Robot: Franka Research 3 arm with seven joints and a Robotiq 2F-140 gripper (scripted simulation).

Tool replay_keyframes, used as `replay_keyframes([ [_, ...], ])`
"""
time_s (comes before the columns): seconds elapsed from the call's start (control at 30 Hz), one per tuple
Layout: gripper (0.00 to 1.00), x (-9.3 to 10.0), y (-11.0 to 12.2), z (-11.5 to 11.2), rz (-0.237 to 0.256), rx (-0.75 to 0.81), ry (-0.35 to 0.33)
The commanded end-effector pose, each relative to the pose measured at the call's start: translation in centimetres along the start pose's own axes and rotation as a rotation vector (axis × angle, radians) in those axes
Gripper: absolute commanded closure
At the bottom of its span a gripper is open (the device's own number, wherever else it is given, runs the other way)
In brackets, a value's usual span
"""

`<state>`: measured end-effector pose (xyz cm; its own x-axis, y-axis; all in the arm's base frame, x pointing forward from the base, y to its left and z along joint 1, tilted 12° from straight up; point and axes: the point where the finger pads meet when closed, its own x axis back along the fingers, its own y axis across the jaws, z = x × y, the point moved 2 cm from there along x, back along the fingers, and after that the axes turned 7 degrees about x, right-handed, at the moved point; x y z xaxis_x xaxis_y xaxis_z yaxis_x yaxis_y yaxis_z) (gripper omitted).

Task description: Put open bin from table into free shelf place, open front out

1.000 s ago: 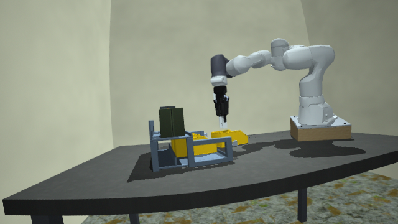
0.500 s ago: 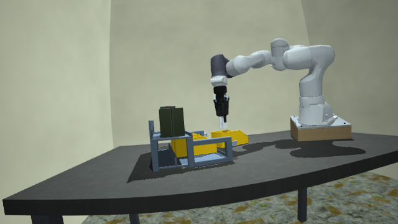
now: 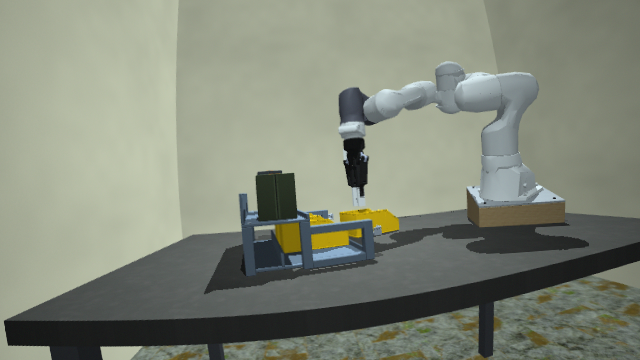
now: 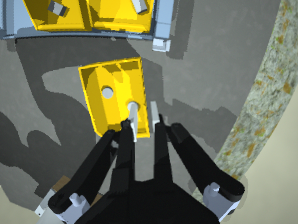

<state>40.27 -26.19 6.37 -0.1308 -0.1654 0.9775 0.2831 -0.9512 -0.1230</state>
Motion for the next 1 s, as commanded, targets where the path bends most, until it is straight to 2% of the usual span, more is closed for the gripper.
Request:
replay_keyframes([
  [0.0, 0.85, -0.1, -0.1, 0.1, -0.001, -0.001, 0.001],
  [0.5, 0.85, -0.3, -0.1, 0.1, -0.001, -0.001, 0.001],
  [0.97, 0.85, -1.3, -0.1, 0.1, -0.001, -0.001, 0.001],
])
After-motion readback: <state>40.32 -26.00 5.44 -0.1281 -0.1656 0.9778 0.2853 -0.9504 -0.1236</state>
